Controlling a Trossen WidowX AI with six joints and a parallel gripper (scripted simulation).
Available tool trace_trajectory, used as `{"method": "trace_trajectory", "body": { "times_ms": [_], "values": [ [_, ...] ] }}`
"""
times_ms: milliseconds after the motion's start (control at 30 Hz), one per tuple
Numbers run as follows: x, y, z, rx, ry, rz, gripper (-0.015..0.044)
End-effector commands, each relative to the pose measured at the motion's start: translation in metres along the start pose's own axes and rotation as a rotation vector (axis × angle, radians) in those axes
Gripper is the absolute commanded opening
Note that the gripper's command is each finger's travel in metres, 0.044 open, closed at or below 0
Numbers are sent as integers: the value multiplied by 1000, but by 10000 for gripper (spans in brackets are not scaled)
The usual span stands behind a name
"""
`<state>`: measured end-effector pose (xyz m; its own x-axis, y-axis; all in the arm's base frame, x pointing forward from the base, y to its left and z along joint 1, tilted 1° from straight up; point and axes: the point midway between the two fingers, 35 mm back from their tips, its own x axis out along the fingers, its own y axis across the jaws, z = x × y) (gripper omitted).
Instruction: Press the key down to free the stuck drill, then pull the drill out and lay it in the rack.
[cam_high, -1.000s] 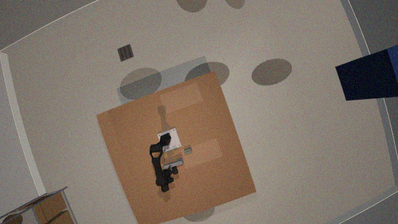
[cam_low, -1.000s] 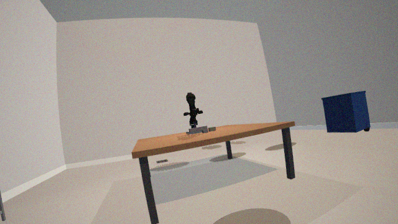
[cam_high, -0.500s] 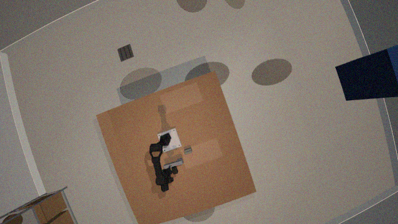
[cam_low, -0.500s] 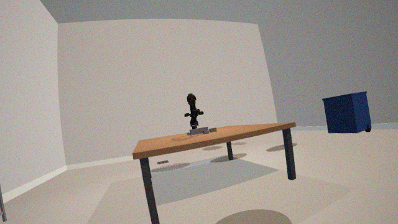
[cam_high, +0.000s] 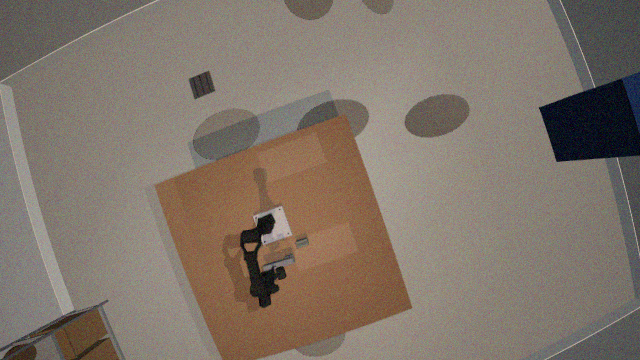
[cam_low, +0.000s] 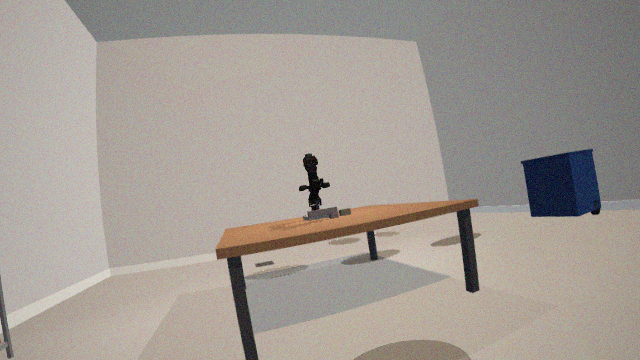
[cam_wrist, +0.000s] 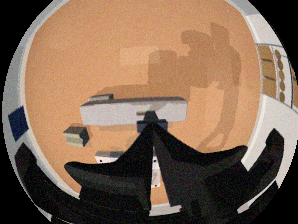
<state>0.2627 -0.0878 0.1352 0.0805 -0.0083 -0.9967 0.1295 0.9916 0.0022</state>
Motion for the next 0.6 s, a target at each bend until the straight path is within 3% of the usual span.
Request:
{"method": "trace_trajectory", "body": {
  "times_ms": [0, 567],
  "values": [
    [17, -1, -8, 0, 55, 3, 0],
    [26, -1, -9, 0, 55, 3, 0]
  ]
}}
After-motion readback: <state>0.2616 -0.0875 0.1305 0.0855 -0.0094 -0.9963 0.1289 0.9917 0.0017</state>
